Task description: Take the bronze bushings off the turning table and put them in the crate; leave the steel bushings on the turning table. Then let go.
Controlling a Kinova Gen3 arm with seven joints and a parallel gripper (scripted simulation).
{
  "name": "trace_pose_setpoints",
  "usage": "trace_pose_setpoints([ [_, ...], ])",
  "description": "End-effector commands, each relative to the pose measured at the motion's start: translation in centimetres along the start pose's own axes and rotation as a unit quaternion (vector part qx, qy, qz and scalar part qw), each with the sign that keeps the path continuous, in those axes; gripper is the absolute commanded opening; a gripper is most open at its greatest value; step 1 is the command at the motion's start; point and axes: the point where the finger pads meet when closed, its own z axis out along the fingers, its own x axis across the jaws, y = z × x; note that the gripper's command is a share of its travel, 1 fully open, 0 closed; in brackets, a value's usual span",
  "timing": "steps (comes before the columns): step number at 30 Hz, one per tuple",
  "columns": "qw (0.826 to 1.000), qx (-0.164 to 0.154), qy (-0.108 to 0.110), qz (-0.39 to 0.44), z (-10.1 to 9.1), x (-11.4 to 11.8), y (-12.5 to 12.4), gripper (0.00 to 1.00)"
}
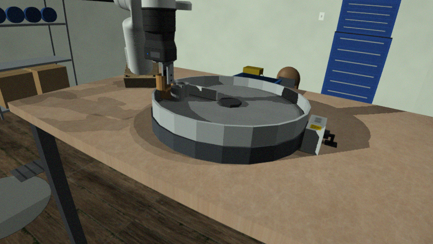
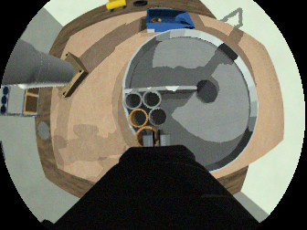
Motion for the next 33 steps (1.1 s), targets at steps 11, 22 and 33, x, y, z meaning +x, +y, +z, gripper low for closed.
trace_pose_setpoints([
  [11, 1.0, -0.003, 0.001, -0.002, -0.6, 0.1, 0.0, 0.0],
  [22, 1.0, -0.003, 0.001, -0.002, -0.9, 0.1, 0.0, 0.0],
  [33, 1.0, -0.003, 0.001, -0.002, -2.8, 0.1, 0.0, 0.0],
])
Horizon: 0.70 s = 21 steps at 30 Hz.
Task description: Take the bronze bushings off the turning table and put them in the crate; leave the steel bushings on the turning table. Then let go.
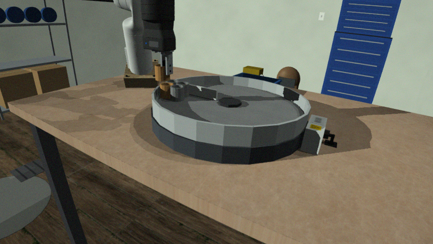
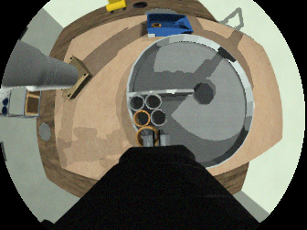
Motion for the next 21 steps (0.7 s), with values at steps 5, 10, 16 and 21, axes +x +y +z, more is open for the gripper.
trace_pose_setpoints([
  [5, 1.0, -0.007, 0.004, -0.005, -0.4, 0.3, 0.0, 0.0],
  [10, 1.0, -0.007, 0.004, -0.005, -0.7, 0.3, 0.0, 0.0],
  [16, 1.0, -0.007, 0.004, -0.005, -2.3, 0.3, 0.0, 0.0],
  [21, 1.0, -0.007, 0.004, -0.005, -2.3, 0.3, 0.0, 0.0],
])
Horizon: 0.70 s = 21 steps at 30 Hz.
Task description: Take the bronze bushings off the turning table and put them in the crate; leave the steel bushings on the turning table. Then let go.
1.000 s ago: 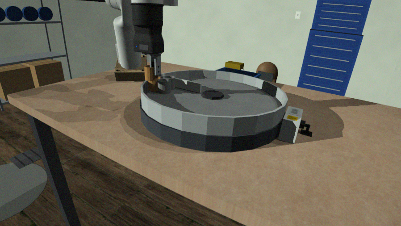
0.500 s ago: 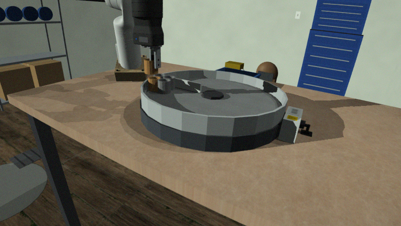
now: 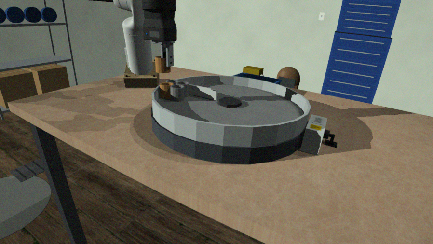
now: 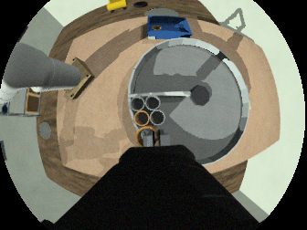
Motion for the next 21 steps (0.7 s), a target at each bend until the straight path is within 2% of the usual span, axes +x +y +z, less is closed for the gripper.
trace_pose_setpoints([
  [1, 1.0, -0.002, 0.001, -0.001, -0.1, 0.1, 0.0, 0.0],
  [5, 1.0, -0.002, 0.001, -0.001, -0.1, 0.1, 0.0, 0.0],
  [10, 1.0, -0.002, 0.001, -0.001, -0.1, 1.8, -5.1, 0.0],
  [21, 1.0, -0.002, 0.001, -0.001, -0.1, 1.8, -5.1, 0.0],
])
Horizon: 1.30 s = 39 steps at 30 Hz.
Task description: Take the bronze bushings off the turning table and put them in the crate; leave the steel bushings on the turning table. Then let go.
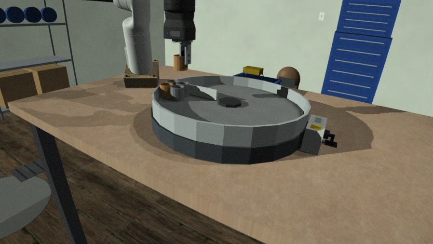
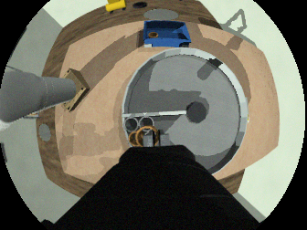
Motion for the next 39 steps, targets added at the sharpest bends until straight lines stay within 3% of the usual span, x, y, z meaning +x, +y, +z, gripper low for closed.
trace_pose_setpoints([
  [1, 1.0, 0.0, 0.0, 0.0, 0.0, 0.0, 0.0, 0.0],
  [6, 1.0, 0.0, 0.0, 0.0, 0.0, 1.8, -5.1, 0.0],
  [18, 1.0, 0.0, 0.0, 0.0, 0.0, 1.8, -5.1, 0.0],
  [23, 1.0, 0.0, 0.001, 0.0, 0.0, 3.6, -10.3, 0.0],
  [35, 1.0, 0.0, 0.001, 0.0, 0.0, 3.6, -10.3, 0.0],
  [39, 1.0, 0.0, 0.001, -0.001, 0.0, 5.0, -14.4, 0.0],
])
